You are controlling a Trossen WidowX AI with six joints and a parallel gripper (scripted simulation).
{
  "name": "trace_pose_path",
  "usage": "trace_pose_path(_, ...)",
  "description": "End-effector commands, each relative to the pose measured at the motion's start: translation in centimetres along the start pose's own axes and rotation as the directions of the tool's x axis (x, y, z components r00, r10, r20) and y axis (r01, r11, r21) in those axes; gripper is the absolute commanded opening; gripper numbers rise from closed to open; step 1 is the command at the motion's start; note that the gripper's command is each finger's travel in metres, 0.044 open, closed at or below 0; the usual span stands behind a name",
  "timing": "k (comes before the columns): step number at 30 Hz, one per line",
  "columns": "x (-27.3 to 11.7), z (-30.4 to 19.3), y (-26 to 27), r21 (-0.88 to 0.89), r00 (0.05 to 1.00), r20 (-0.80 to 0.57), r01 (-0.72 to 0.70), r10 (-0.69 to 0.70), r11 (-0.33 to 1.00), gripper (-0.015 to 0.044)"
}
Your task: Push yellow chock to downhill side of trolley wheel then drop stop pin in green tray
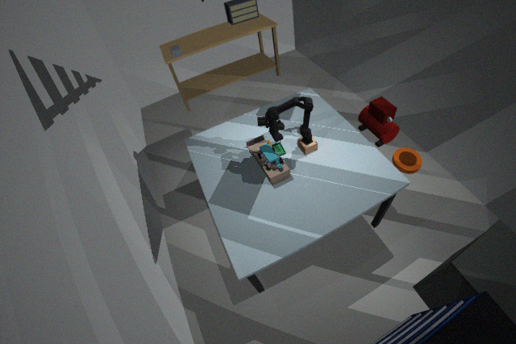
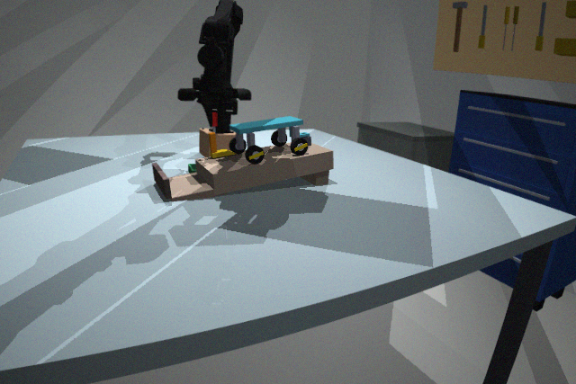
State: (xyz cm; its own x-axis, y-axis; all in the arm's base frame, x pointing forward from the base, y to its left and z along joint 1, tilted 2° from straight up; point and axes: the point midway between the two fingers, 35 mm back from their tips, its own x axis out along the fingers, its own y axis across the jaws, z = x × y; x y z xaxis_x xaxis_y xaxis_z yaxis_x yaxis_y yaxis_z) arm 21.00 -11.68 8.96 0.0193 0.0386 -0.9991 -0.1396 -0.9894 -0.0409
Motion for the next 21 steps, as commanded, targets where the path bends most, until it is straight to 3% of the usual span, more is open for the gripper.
trace_pose_path(1, -0.2, 0.0, 0.1, 0.041, 1.0, -0.007, -0.016, 0.016, 0.999, 0.0)
trace_pose_path(16, 1.9, 1.7, 0.2, 0.041, 1.0, -0.004, -0.019, 0.019, 0.999, 0.0)
trace_pose_path(21, 3.0, 1.7, 0.4, 0.04, 0.994, 0.003, -0.109, 0.108, 0.993, 0.0)
